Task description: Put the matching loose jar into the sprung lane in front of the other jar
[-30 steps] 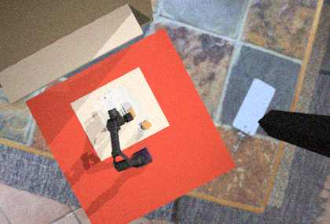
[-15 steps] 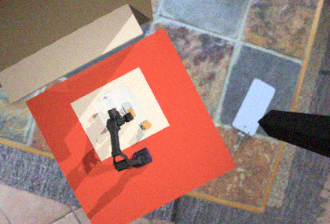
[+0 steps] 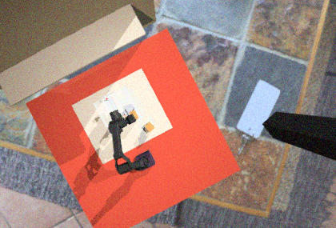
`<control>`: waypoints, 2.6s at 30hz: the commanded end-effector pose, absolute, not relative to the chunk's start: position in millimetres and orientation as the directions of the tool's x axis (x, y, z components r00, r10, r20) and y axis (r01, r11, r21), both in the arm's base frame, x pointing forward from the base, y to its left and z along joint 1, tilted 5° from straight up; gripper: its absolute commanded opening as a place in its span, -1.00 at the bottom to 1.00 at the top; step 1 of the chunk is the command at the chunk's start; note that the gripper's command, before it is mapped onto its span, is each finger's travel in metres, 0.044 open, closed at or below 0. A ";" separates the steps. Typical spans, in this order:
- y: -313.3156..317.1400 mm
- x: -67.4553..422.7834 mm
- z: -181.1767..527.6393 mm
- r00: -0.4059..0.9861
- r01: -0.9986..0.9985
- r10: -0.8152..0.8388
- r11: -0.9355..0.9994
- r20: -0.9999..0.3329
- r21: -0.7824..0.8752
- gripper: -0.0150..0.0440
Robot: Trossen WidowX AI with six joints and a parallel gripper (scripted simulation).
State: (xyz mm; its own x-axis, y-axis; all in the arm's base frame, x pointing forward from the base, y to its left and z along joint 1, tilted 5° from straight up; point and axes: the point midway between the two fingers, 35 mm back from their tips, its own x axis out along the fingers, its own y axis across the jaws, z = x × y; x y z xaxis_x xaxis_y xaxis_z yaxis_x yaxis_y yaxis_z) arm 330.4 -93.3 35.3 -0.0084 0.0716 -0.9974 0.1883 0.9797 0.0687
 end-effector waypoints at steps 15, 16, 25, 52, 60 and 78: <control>-93.4 335.5 28.7 0.011 0.190 0.069 0.979 -0.998 0.070 -0.49; -93.4 335.5 28.4 0.011 0.190 0.069 0.979 -0.998 0.070 -0.49; -93.1 335.1 25.8 0.011 0.190 0.069 0.979 -0.998 0.070 -0.49; -92.3 333.6 18.0 0.011 0.190 0.069 0.979 -0.998 0.070 -0.49; -92.0 333.2 15.9 0.011 0.190 0.069 0.979 -0.998 0.070 -0.49; -91.5 330.4 15.8 0.011 0.190 0.069 0.979 -0.998 0.070 -0.49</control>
State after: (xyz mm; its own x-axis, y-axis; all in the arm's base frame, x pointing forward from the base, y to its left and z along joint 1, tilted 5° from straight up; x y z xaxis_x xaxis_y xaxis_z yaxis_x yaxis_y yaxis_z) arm 328.6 -91.5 15.7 0.0004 0.0687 -0.9976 0.1871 0.9800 0.0676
